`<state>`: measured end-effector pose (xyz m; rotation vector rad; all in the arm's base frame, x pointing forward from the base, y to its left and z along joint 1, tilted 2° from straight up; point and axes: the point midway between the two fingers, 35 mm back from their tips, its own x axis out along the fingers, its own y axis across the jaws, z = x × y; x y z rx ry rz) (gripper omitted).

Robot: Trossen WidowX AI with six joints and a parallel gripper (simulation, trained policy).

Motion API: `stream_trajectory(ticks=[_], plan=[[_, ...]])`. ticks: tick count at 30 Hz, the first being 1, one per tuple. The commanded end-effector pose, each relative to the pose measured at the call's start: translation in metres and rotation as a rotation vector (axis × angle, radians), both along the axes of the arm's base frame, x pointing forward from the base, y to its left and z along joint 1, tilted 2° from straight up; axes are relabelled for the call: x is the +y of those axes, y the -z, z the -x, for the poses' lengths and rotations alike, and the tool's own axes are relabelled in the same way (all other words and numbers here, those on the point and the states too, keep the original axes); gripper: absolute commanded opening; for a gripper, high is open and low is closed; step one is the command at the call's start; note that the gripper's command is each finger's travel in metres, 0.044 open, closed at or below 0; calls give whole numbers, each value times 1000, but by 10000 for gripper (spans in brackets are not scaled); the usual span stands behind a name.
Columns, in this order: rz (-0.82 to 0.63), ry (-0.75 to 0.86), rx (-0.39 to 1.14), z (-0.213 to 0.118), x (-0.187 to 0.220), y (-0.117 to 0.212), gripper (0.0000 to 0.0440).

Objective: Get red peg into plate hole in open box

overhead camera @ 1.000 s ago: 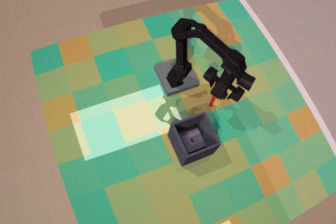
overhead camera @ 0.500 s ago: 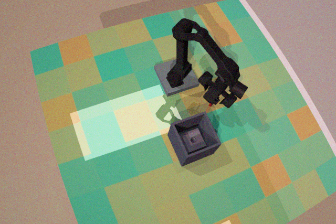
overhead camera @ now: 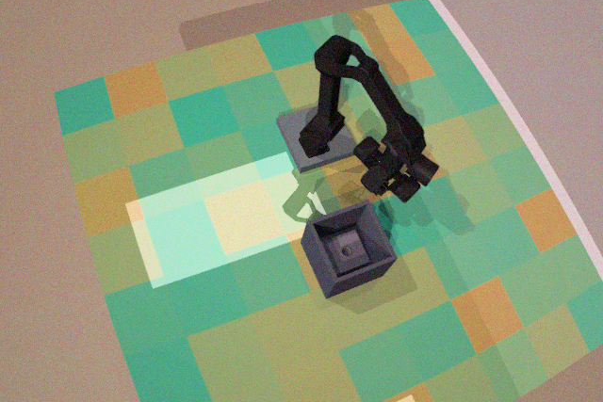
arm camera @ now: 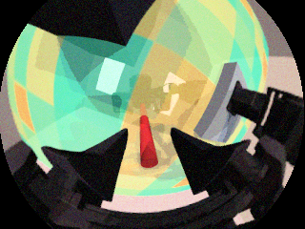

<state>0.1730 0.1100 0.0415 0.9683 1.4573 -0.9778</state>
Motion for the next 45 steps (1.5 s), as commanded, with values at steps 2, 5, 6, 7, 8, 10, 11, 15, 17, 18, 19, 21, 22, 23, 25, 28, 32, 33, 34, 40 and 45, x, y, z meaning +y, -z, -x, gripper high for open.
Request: stream_trajectory(ticks=[2, 5, 6, 7, 8, 10, 11, 15, 17, 18, 19, 21, 22, 23, 25, 28, 32, 33, 34, 40, 45], plan=[[-3, -6, -2, -4, 0, 4, 160], [-14, -19, -7, -7, 2, 4, 85], [-19, -23, -10, -8, 3, 3, 59], [-23, -28, -13, -9, 4, 3, 34], [-27, -33, -15, -10, 4, 2, 12], [-48, -28, -35, -15, 7, -3, 5], [-59, -24, -46, -17, 8, -6, 3], [-105, -14, -87, -24, 12, -20, 0], [-124, -10, -107, -27, 14, -28, 0], [-133, -8, -117, -28, 14, -32, 0], [-142, -8, -128, -30, 14, -36, 0], [-157, -7, -150, -33, 14, -44, 0], [-164, -7, -161, -35, 14, -49, 0], [-170, -7, -173, -37, 14, -53, 0], [-179, -9, -197, -41, 13, -63, 0], [-189, -13, -235, -46, 9, -77, 0], [-188, -20, -289, -54, 1, -97, 0], [-186, -19, -303, -56, -2, -103, 0], [-184, -19, -316, -57, -4, -108, 0], [-154, -6, -392, -69, -25, -137, 0], [-110, 13, -429, -76, -45, -155, 0]])
